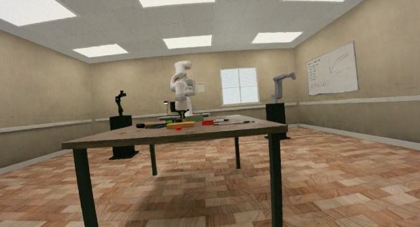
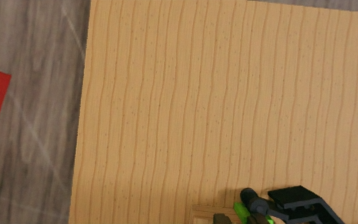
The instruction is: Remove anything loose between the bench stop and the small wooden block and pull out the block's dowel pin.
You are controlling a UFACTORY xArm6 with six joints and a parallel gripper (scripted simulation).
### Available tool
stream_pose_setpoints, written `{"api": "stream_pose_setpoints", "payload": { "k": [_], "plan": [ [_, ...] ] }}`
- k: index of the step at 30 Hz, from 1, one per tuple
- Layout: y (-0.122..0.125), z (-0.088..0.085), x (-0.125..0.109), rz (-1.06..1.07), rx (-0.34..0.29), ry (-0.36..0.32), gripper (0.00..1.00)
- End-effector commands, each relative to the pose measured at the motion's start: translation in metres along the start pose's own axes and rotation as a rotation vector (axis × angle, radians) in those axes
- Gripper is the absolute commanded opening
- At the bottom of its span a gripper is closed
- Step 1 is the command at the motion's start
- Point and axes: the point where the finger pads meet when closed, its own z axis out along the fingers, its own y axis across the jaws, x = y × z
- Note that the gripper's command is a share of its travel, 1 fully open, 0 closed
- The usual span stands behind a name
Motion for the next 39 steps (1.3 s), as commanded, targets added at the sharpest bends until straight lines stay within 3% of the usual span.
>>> {"api": "stream_pose_setpoints", "payload": {
  "k": [1, 39],
  "plan": [
    [0.0003, -0.002, 0.0023, -0.01, -0.001, 0.006, 0.0],
    [0.0003, -0.0021, 0.0023, -0.14, -0.001, 0.006, 0.0]
  ]
}}
